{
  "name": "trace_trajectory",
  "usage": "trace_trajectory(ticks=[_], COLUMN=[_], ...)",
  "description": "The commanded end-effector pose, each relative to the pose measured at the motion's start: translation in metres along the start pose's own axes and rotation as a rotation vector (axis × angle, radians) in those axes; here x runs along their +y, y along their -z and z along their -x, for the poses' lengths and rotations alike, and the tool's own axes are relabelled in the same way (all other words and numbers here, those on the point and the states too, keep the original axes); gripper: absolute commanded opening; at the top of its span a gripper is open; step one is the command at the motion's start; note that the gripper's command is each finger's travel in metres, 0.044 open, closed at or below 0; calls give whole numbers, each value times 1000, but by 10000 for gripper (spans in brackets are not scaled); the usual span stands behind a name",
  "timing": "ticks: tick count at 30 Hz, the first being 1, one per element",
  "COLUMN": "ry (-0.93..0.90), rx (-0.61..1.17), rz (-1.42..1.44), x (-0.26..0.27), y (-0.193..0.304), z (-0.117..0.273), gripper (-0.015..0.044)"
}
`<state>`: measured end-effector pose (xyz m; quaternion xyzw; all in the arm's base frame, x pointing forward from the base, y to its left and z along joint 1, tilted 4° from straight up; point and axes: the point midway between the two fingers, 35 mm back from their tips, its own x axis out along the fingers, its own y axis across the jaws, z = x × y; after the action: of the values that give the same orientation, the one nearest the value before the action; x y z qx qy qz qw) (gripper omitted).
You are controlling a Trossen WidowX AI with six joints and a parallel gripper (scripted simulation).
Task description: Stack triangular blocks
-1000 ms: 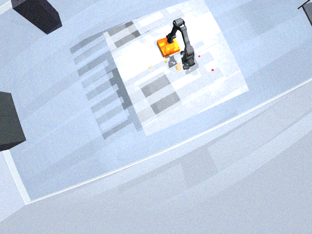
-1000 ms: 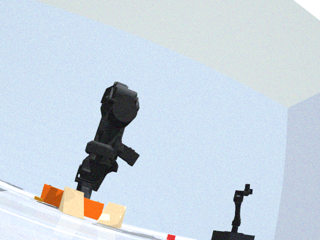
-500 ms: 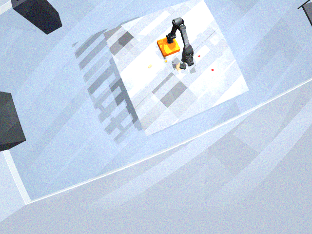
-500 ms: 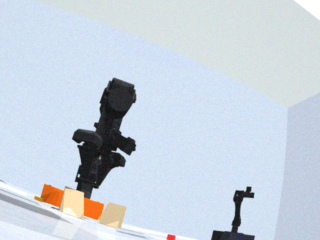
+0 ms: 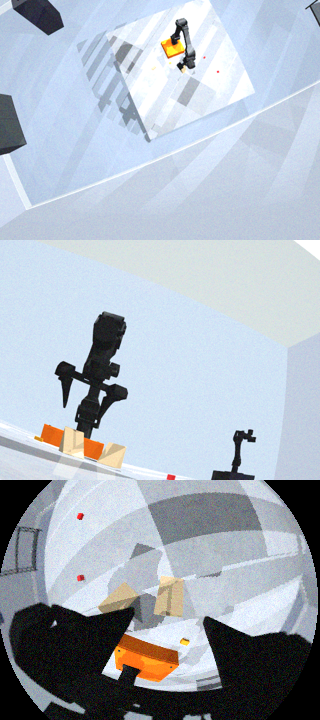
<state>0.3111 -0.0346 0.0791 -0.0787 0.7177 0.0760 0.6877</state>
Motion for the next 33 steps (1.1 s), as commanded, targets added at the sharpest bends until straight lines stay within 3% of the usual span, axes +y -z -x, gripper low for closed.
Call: trace_trajectory(ticks=[1, 33], ry=[5, 5], rx=[-3, -3], rz=[-23, -23], x=[-1, -2], y=[0, -5], z=[2, -50], gripper=[440, 440])
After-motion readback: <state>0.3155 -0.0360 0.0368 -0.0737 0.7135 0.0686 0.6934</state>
